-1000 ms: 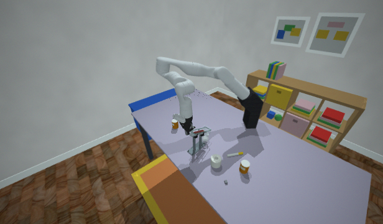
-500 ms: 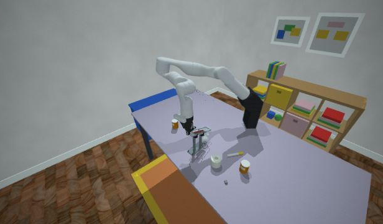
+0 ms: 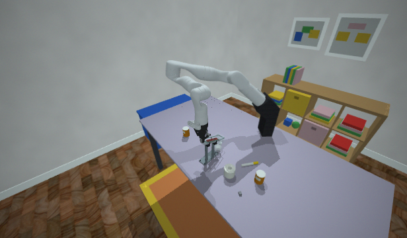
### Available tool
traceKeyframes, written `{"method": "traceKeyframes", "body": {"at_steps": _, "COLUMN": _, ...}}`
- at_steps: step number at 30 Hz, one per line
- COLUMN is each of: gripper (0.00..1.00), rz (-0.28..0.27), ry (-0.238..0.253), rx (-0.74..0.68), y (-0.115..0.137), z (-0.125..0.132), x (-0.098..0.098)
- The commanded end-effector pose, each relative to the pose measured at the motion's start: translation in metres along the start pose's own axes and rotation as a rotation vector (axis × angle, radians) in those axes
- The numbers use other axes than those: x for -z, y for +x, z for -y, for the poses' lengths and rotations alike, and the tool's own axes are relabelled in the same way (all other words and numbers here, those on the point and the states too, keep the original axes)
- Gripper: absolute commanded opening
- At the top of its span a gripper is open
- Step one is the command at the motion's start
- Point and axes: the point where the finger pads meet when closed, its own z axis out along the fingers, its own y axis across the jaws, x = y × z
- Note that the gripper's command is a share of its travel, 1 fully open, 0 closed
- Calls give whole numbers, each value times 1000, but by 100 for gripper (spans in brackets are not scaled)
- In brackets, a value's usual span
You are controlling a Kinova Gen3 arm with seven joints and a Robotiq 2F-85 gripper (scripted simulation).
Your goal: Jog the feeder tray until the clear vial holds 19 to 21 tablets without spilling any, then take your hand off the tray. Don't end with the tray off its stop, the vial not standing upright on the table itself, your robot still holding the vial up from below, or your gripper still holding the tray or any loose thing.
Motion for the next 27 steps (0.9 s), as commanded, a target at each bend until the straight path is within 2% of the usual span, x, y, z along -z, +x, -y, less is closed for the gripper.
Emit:
{"method": "traceKeyframes", "body": {"at_steps": 1, "gripper": 0, "rz": 10, "ry": -5, "rx": 1, "y": -1, "z": -2, "x": -1}}
{"method": "traceKeyframes", "body": {"at_steps": 6, "gripper": 0, "rz": 10, "ry": -5, "rx": 1, "y": 16, "z": -2, "x": 7}}
{"method": "traceKeyframes", "body": {"at_steps": 12, "gripper": 0, "rz": 10, "ry": -5, "rx": 1, "y": 25, "z": -2, "x": 11}}
{"method": "traceKeyframes", "body": {"at_steps": 27, "gripper": 0, "rz": 10, "ry": -5, "rx": 1, "y": 20, "z": -2, "x": 9}}
